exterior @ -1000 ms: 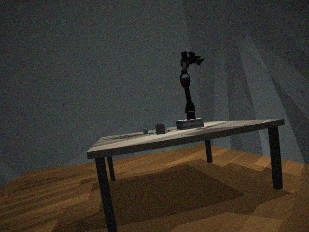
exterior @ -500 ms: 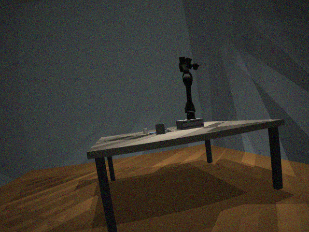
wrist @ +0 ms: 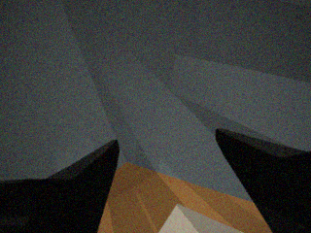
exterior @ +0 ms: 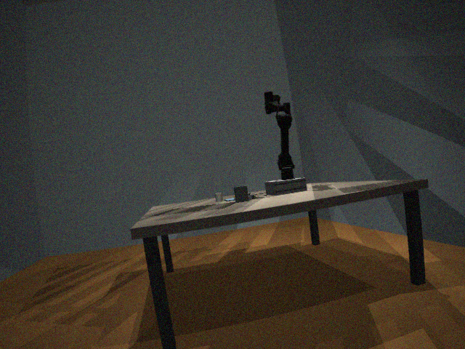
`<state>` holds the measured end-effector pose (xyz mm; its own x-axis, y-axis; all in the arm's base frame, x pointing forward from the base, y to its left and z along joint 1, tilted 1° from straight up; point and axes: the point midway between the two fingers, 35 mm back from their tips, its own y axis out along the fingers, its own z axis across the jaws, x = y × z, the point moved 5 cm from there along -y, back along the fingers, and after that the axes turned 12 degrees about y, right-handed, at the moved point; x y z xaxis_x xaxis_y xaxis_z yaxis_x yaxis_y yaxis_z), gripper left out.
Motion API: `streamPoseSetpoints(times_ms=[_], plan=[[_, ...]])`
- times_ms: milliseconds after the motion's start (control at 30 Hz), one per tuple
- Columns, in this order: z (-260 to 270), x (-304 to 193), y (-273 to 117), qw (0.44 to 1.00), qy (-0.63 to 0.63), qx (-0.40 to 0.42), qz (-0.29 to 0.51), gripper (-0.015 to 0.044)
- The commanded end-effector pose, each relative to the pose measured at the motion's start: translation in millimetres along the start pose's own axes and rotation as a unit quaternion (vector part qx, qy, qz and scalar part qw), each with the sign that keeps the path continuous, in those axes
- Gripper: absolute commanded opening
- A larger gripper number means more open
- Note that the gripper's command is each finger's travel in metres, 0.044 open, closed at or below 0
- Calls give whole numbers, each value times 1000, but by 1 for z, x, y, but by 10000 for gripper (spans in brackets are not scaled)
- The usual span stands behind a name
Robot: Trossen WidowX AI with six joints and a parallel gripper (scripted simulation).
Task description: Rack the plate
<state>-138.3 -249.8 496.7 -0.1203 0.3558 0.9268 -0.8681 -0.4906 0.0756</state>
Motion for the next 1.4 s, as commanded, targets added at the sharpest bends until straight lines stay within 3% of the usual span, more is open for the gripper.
streamPoseSetpoints(times_ms=[0,733,1367], plan=[[23,-32,-2,997,-38,42,47,400],[107,-163,-81,914,-213,266,219,400],[123,-274,-202,742,-379,440,336,400]])
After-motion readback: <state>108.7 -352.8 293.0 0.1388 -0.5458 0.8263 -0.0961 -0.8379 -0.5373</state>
